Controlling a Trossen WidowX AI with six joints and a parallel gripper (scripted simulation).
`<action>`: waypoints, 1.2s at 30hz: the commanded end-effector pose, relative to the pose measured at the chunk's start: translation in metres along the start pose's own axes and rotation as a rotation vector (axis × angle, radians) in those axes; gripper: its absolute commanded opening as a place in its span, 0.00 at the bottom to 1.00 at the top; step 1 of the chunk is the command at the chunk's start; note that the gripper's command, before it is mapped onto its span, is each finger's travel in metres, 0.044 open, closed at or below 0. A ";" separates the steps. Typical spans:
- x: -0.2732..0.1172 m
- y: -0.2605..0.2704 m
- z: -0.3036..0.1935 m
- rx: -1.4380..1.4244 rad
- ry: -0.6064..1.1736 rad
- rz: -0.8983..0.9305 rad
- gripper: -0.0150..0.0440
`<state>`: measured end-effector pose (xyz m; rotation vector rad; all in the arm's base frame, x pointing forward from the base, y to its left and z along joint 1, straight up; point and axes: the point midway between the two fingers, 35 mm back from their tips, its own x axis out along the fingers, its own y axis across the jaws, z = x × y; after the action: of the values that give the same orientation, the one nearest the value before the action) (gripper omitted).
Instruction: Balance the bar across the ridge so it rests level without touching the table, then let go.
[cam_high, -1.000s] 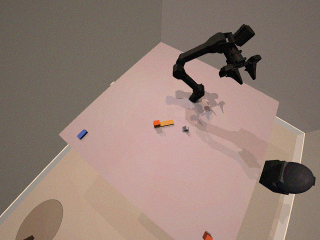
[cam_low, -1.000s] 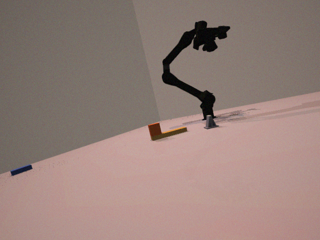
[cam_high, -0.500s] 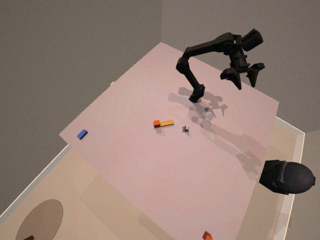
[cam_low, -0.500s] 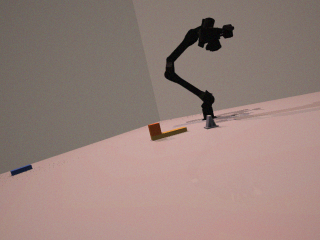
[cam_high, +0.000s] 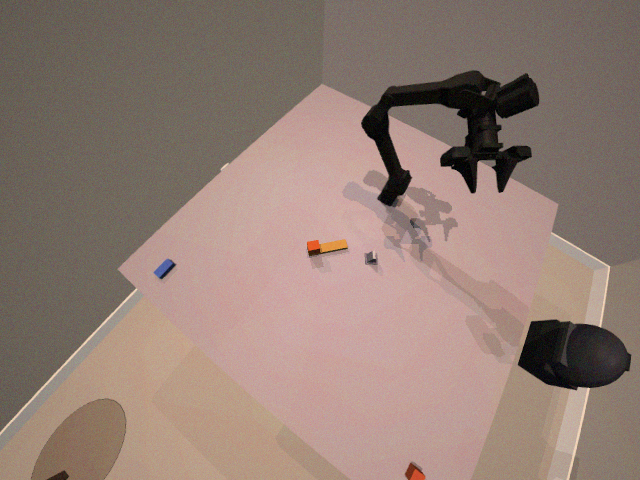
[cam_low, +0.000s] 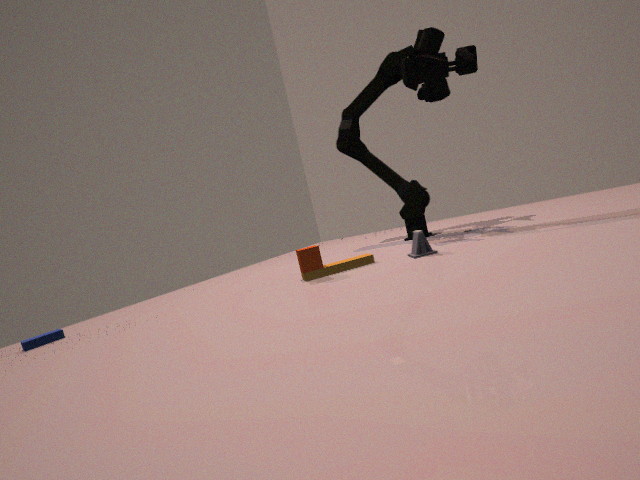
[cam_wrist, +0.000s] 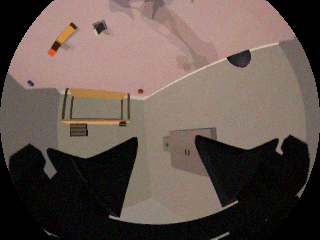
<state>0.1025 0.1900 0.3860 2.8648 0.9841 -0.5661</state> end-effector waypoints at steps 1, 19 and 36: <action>0.009 0.004 0.000 0.015 -0.027 0.041 0.79; 0.050 0.031 0.014 0.045 -0.169 0.216 0.79; 0.086 0.070 0.027 0.134 -0.308 0.375 0.79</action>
<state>0.1895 0.1831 0.3282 2.8380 0.4135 -0.9748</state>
